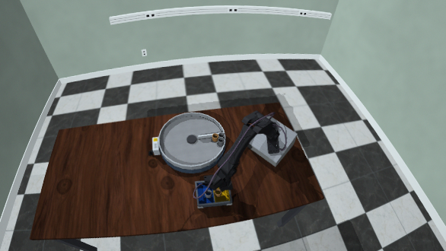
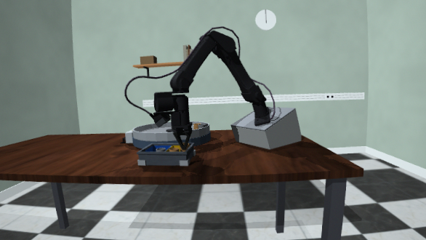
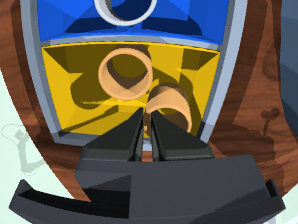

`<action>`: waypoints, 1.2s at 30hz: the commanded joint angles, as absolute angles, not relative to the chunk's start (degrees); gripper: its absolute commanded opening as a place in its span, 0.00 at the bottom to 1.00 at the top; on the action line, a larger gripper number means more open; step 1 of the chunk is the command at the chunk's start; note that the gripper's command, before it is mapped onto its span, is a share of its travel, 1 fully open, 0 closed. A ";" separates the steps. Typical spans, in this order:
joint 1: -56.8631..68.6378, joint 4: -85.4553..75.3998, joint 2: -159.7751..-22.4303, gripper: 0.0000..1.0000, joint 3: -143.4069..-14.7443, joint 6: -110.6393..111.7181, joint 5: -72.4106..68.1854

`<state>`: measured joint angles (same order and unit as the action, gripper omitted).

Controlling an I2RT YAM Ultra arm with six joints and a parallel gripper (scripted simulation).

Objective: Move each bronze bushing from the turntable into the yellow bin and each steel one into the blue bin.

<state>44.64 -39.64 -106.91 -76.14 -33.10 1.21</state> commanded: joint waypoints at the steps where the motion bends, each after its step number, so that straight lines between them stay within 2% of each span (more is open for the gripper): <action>1: 44.66 -38.97 -105.78 0.00 -76.52 -33.46 0.87; 36: 44.51 -38.06 -106.54 0.00 -76.08 -33.34 0.91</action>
<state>44.64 -39.09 -107.33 -75.92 -33.10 1.21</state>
